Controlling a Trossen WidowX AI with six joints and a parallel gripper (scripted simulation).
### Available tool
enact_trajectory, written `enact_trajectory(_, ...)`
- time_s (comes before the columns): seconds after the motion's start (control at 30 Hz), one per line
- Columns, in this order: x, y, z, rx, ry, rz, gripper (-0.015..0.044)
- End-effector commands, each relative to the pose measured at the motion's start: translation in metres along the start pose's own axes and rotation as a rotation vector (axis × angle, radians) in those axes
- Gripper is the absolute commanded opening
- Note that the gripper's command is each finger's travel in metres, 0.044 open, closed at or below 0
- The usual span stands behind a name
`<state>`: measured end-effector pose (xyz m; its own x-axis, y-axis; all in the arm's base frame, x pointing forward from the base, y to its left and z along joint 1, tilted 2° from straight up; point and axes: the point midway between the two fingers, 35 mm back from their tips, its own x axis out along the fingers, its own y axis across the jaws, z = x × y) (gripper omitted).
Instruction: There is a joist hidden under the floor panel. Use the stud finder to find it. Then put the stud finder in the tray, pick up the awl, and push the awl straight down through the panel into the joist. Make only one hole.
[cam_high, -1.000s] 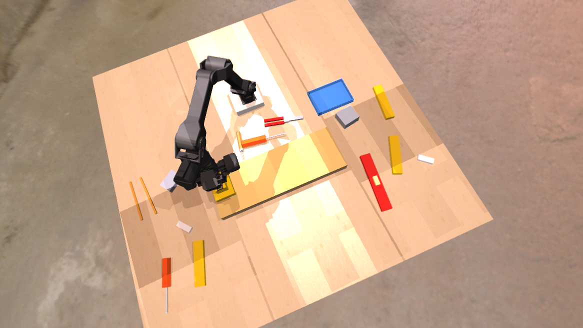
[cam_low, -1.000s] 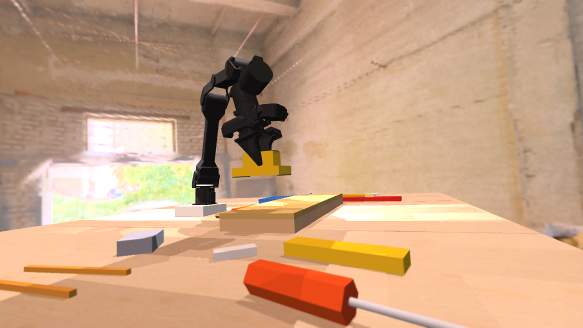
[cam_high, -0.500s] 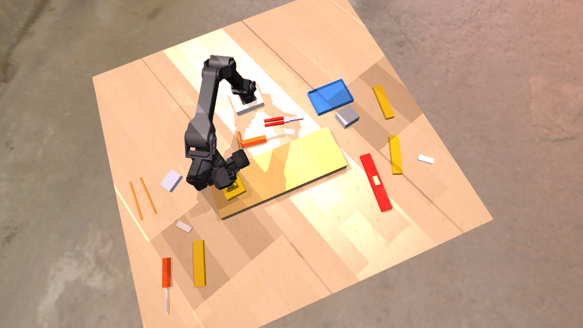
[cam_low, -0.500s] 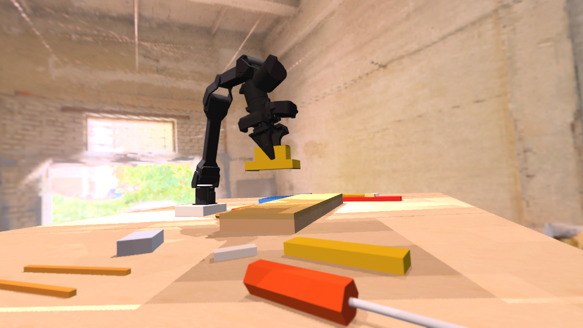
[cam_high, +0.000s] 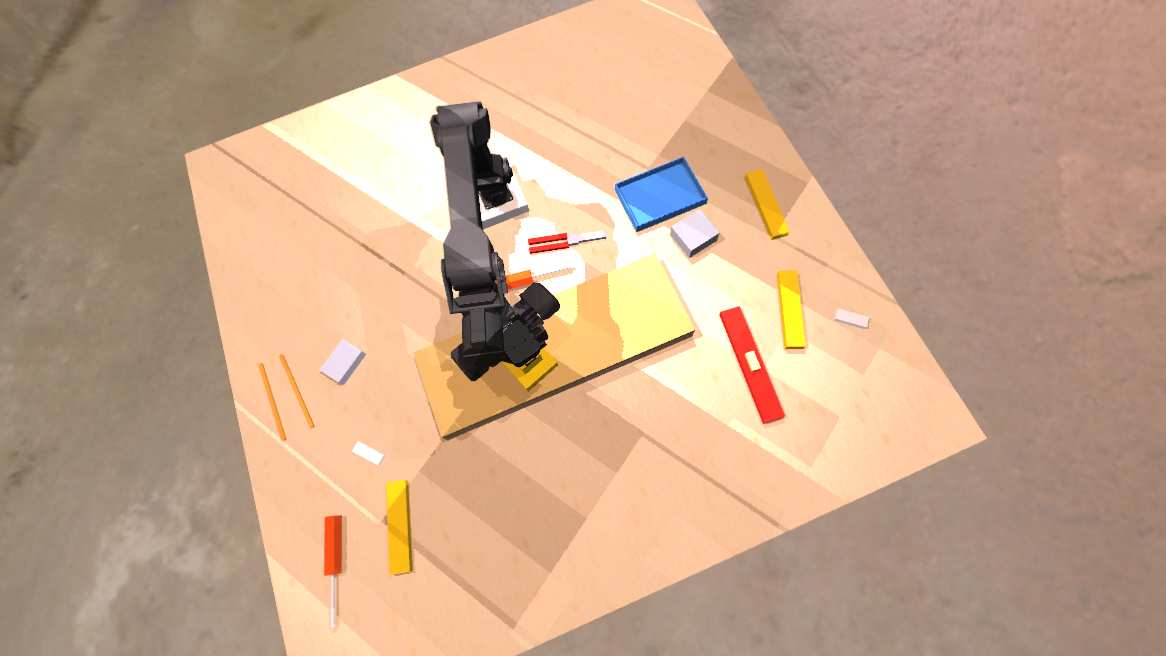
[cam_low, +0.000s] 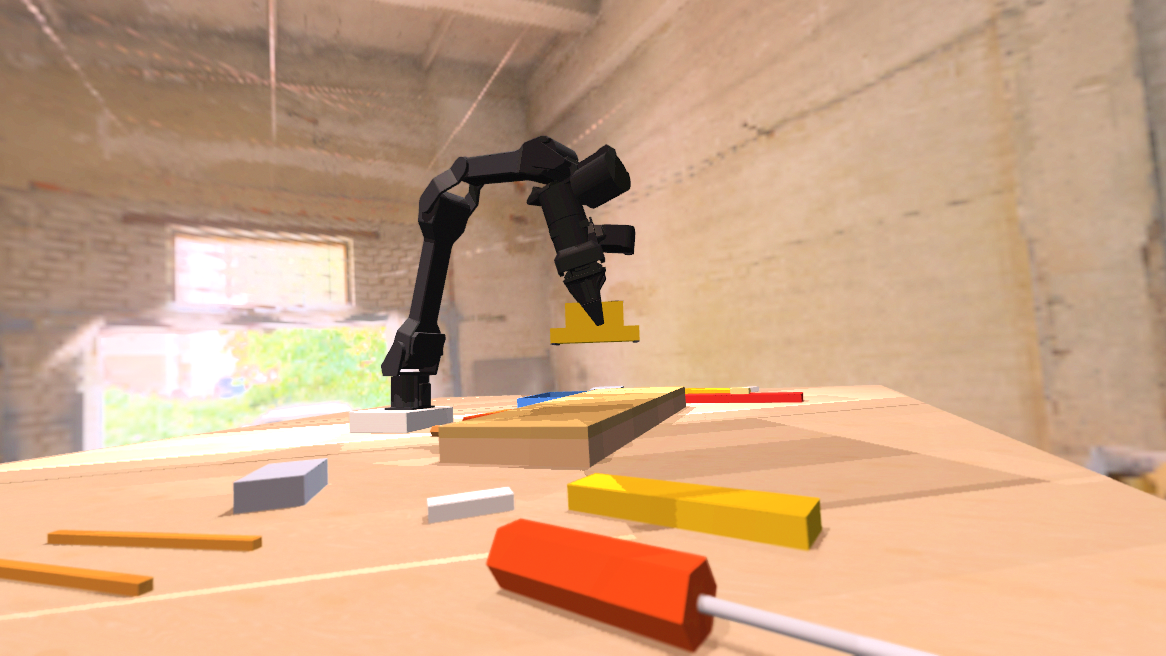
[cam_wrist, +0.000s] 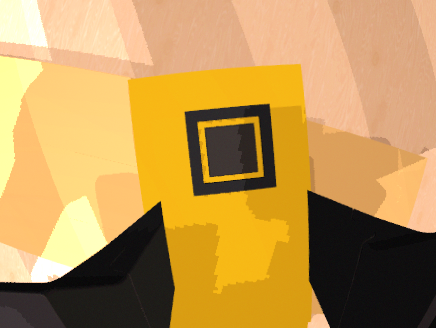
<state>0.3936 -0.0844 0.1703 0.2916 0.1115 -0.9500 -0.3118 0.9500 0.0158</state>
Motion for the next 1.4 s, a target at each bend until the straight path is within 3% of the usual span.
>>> enact_trajectory(0.0, 0.0, 0.025, 0.012, -0.059, -0.011, 0.007, 0.0)
enact_trajectory(0.67, 0.013, 0.159, 0.035, -0.362, -0.014, 0.099, 0.0)
enact_trajectory(1.37, 0.013, 0.295, 0.012, -0.68, -0.02, 0.199, 0.0)
